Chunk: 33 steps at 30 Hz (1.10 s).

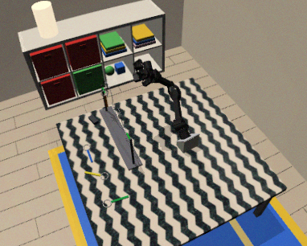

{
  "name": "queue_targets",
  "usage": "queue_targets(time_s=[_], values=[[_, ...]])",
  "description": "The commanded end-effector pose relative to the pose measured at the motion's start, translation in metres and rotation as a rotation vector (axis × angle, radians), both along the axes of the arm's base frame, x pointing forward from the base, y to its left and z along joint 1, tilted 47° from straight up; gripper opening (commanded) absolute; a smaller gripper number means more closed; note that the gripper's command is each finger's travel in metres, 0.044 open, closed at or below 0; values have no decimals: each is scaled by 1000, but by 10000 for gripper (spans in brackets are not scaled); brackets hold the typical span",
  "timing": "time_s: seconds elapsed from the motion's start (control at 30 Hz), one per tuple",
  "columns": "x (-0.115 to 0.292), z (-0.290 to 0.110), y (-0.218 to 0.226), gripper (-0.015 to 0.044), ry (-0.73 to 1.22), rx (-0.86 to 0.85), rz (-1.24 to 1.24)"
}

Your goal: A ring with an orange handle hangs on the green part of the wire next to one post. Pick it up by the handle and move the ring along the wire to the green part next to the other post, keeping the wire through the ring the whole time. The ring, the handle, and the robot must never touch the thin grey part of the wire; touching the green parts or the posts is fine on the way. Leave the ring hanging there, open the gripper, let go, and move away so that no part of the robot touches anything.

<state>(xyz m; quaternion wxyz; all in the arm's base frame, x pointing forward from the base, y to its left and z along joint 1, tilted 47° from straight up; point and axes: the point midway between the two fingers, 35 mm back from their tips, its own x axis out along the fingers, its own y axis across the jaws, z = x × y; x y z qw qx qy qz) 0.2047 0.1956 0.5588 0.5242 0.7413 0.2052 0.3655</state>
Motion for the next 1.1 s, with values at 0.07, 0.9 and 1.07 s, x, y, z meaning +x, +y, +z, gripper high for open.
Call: queue_targets(time_s=[0.07,0.9,1.07], values=[[36,-1,-23,160,-127,-129,-168],[130,-8,-198,160,-508,-838,-860],[146,-17,-229,160,-563,-1005,-903]])
